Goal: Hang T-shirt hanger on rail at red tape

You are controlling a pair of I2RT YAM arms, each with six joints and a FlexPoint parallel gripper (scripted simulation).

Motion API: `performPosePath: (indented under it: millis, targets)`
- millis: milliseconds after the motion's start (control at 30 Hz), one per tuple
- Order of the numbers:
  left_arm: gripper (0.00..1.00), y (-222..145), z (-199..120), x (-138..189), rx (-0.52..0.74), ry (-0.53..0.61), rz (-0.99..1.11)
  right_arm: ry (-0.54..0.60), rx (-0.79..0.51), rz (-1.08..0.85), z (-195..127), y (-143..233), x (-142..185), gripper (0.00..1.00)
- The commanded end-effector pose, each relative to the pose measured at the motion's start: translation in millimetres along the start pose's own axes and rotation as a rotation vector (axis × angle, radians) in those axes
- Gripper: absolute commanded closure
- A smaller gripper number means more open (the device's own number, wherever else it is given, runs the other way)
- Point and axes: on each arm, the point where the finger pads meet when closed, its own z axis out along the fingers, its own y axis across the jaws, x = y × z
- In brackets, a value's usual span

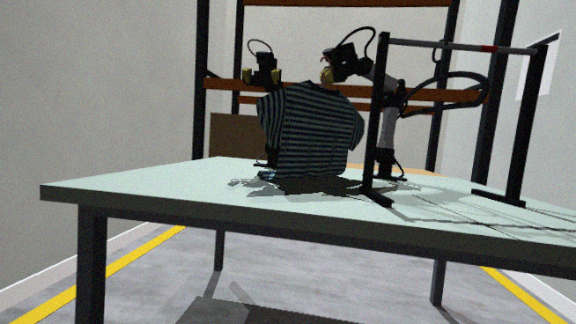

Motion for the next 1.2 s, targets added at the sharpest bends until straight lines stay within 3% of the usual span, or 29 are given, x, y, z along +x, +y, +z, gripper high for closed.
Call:
performPosePath:
  millis: [0, 767, 900, 1033, 1100, 1167]
  targets:
    - [1.00, 1, -4, -6, 0.001, -0.018, -0.004, -0.015, 0.001, -0.001, -2, 0, -6, 0.00]
    - [1.00, -1, -4, -8, 0.008, -0.027, -0.005, -0.015, 0.001, -0.001, -2, 0, -6, 0.00]
    - [1.00, 9, -19, 8, 0.010, 0.019, 0.014, -0.015, 0.001, -0.001, -2, 0, -6, 0.00]
    - [1.00, 29, -53, 25, 0.014, 0.048, 0.020, -0.015, 0.001, -0.001, -2, 0, -6, 0.00]
    - [1.00, 29, -53, 25, 0.014, 0.048, 0.020, -0.015, 0.001, -0.001, -2, 0, -6, 0.00]
    - [1.00, 44, -79, 35, 0.019, 0.058, 0.021, -0.015, 0.001, -0.001, -2, 0, -6, 0.00]
